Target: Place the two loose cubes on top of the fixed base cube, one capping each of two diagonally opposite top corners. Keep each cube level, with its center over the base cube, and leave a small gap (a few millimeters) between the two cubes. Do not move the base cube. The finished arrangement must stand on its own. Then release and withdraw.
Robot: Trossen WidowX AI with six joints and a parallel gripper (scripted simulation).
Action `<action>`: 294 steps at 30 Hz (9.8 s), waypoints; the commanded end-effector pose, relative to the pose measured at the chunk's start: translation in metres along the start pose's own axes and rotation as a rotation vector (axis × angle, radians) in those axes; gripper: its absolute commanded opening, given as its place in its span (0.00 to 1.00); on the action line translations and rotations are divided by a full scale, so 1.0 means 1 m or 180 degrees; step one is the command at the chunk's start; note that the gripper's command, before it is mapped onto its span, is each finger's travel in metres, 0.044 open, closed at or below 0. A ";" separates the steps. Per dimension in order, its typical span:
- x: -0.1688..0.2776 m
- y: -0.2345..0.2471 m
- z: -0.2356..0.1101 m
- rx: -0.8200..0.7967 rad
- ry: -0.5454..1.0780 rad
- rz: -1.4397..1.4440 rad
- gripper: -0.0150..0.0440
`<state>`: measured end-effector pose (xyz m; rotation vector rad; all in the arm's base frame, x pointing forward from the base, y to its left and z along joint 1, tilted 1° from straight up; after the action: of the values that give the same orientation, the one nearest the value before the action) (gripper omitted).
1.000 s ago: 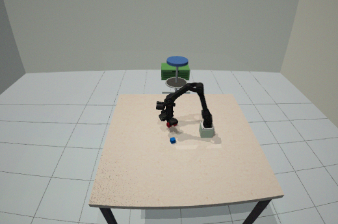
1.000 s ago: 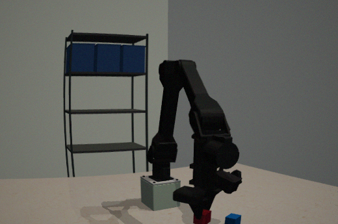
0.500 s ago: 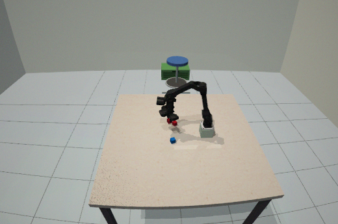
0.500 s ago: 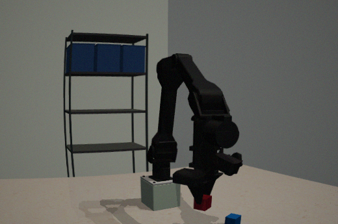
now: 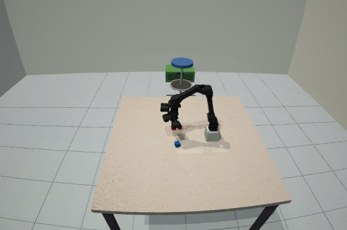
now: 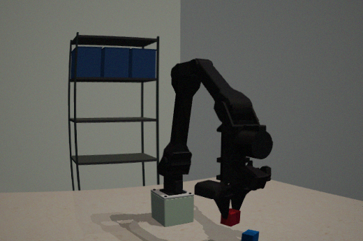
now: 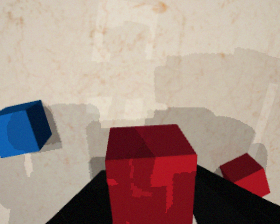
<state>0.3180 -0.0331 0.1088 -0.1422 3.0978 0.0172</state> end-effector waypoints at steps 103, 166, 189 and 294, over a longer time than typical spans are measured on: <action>-0.002 0.089 0.042 -0.0028 0.0024 0.2099 0.60; 0.074 -0.112 -0.011 0.0022 0.0040 -0.1255 0.70; 0.075 -0.112 0.067 0.0021 0.0041 -0.1255 0.70; 0.030 -0.011 -0.006 0.0003 0.0021 0.0421 0.43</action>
<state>0.2869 -0.0576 0.1123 -0.0174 3.1145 0.0205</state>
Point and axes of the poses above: the point midway between the two fingers, 35 mm back from their tips, its own z axis out along the fingers, its own y axis across the jaws, x = y × z, the point moved 5 cm from there along -z, back along the fingers, and after that the axes turned 3 degrees about z, right-handed, at the moved point
